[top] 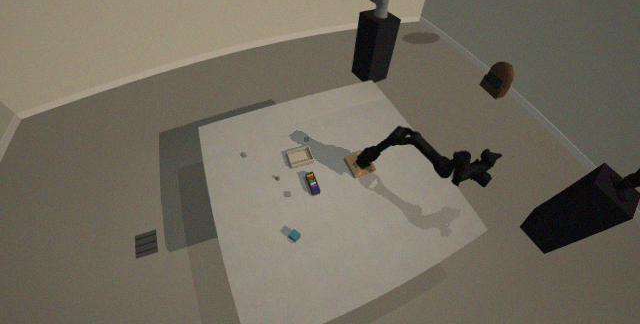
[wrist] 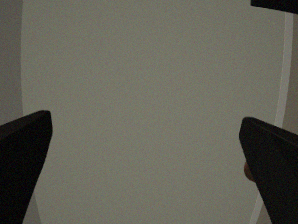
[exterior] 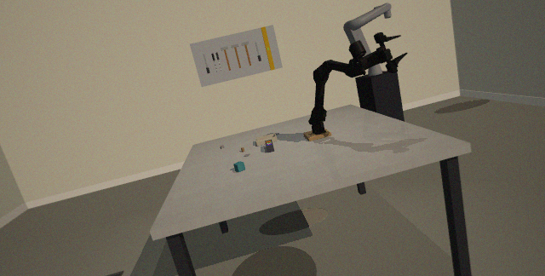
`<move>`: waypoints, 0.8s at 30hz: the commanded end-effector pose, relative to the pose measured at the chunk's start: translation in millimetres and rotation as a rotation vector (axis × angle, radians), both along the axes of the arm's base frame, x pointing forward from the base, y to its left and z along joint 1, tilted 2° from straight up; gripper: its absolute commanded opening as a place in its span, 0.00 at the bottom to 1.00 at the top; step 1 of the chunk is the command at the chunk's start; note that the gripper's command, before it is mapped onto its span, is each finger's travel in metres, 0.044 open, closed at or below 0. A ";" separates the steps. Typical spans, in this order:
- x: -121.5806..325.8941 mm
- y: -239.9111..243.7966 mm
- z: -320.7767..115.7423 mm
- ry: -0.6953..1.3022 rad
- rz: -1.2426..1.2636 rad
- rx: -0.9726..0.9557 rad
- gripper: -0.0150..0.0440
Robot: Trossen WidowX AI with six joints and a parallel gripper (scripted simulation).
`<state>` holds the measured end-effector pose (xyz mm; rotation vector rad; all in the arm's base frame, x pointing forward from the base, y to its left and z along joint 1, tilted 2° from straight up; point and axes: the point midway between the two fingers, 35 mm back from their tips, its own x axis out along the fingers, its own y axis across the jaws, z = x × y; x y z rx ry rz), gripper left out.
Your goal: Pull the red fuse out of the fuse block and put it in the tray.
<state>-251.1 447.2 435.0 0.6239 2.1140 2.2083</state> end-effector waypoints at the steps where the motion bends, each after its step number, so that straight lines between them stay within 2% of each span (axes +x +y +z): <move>1: 2.3 1.4 -0.4 0.000 -0.007 -0.004 0.89; 10: 107.9 57.0 -28.3 -0.056 -0.335 -0.075 0.49; 13: 155.0 71.3 -40.7 -0.089 -0.469 -0.104 0.36; 24: 340.1 75.9 -100.0 -0.274 -0.945 -0.244 0.36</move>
